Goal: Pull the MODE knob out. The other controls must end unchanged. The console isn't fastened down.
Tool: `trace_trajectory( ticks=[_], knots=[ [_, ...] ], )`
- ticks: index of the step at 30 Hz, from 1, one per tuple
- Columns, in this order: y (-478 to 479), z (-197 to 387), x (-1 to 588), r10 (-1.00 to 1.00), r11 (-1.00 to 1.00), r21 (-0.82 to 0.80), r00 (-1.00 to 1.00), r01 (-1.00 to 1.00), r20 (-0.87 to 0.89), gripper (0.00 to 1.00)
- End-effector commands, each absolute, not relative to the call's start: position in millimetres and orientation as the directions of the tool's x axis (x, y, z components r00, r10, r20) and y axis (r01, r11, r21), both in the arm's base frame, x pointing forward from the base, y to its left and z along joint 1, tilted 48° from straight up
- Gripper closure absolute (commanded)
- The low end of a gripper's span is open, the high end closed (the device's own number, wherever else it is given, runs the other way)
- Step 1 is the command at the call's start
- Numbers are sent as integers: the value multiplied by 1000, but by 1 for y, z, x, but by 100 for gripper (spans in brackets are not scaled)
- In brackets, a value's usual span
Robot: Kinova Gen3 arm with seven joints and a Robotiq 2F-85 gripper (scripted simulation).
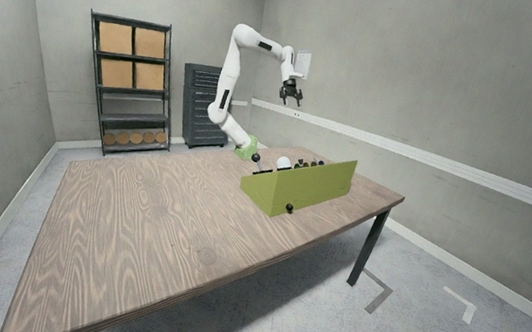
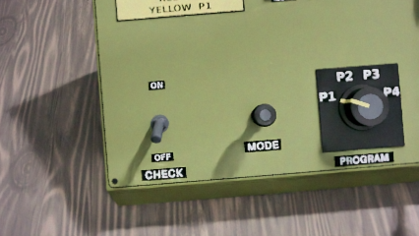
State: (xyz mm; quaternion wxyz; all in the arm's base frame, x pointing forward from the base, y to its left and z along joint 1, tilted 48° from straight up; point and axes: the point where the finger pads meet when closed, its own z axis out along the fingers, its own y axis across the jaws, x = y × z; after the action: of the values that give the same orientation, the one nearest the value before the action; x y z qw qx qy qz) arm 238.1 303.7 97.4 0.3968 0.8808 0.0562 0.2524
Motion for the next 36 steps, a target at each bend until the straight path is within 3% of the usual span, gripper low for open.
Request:
trace_trajectory(
  ticks=[1,28,36],
  knots=[
    [304,98,238,299,-680,726,866,-101,401,0],
    [304,99,238,299,-680,726,866,-101,400,0],
    [271,154,241,296,-684,724,873,-89,387,0]
  ],
)
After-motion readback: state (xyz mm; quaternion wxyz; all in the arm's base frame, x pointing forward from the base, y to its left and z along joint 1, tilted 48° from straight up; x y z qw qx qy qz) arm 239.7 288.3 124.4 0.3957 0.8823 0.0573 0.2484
